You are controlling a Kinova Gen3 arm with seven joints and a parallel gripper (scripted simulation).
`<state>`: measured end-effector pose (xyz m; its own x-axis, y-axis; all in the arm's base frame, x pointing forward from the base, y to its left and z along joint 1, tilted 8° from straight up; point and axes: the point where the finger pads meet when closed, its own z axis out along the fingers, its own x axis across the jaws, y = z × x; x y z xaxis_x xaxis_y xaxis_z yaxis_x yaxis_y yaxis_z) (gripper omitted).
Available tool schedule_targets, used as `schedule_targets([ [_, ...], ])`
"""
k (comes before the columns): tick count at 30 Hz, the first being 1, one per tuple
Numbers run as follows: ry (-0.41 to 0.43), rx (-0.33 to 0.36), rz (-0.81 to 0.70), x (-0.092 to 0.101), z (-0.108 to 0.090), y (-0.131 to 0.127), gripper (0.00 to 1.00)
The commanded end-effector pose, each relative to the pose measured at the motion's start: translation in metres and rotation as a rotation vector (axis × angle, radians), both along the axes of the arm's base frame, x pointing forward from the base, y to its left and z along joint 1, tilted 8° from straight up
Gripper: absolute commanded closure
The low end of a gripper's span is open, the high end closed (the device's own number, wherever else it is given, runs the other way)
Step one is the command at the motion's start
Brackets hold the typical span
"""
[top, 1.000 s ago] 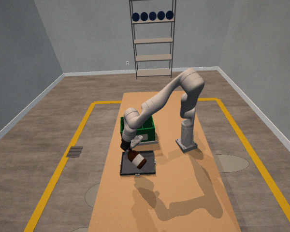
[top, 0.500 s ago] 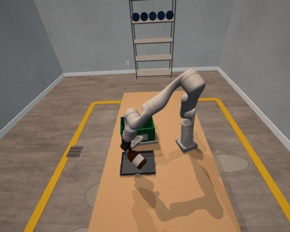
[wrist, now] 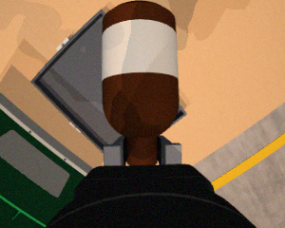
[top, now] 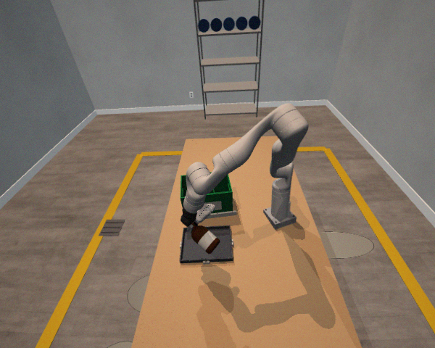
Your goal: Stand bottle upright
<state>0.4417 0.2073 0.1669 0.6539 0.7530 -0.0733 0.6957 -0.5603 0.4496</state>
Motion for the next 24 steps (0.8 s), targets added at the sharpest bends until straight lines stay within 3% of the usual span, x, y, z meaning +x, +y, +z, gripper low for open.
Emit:
schedule_targets([
  [1, -0.007, 0.002, -0.005, 0.0008, 0.0002, 0.0002, 1.00],
  [24, -0.018, -0.011, -0.006, 0.0001, -0.0010, -0.0007, 1.00],
])
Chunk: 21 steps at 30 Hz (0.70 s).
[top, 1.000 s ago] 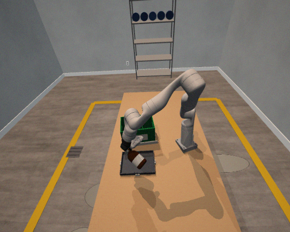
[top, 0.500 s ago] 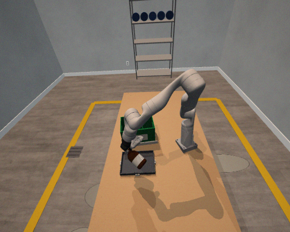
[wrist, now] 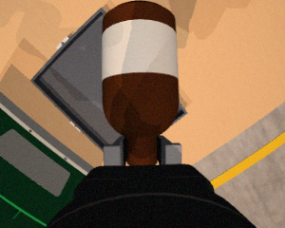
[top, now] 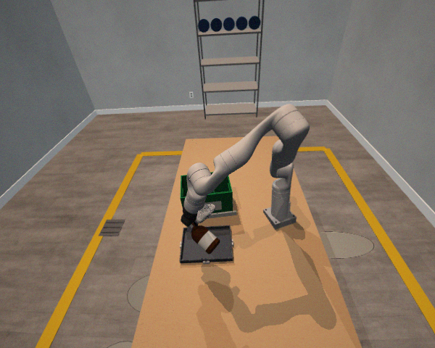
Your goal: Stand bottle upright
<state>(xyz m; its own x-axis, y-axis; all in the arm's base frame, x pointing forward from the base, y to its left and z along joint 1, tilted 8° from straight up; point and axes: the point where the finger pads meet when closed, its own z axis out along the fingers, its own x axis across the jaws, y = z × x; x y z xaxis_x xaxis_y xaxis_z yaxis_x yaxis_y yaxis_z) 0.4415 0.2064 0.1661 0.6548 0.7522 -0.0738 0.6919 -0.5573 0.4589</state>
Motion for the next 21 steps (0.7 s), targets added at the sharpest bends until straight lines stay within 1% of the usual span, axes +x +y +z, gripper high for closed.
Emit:
schedule_targets([
  [1, -0.014, -0.006, -0.005, 0.0006, -0.0001, 0.0005, 1.00],
  [15, -0.080, -0.067, 0.006, -0.0012, -0.0016, 0.0023, 1.00],
  [21, -0.100, -0.083, 0.004, -0.0003, -0.0012, 0.0006, 1.00],
])
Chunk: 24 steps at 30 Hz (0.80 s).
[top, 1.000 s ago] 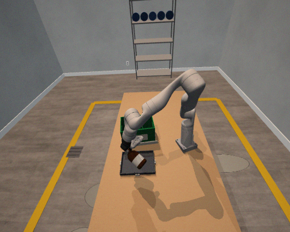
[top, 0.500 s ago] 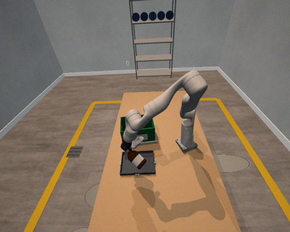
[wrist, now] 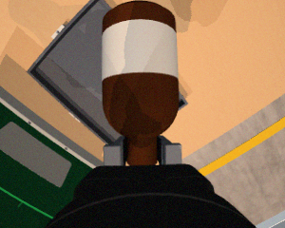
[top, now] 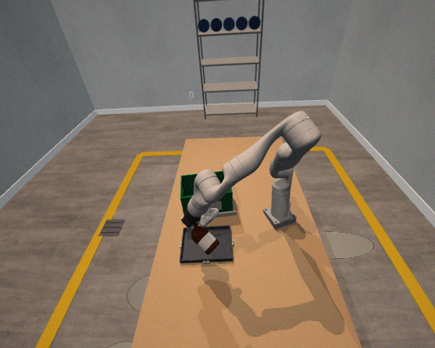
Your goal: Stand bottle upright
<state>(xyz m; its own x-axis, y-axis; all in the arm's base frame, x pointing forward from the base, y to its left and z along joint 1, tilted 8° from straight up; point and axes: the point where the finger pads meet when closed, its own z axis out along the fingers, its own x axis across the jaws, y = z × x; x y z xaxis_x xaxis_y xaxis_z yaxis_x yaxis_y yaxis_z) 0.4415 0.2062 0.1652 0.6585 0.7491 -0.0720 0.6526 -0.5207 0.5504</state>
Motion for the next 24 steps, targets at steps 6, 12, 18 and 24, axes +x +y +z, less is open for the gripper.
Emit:
schedule_targets([
  [6, -0.040, -0.030, 0.004, -0.0003, 0.0004, 0.0011, 1.00],
  [12, -0.048, -0.035, 0.006, -0.0002, 0.0010, 0.0017, 1.00],
  [18, -0.048, -0.036, 0.006, -0.0002, 0.0012, 0.0018, 1.00],
  [24, -0.048, -0.036, 0.006, -0.0002, 0.0012, 0.0018, 1.00],
])
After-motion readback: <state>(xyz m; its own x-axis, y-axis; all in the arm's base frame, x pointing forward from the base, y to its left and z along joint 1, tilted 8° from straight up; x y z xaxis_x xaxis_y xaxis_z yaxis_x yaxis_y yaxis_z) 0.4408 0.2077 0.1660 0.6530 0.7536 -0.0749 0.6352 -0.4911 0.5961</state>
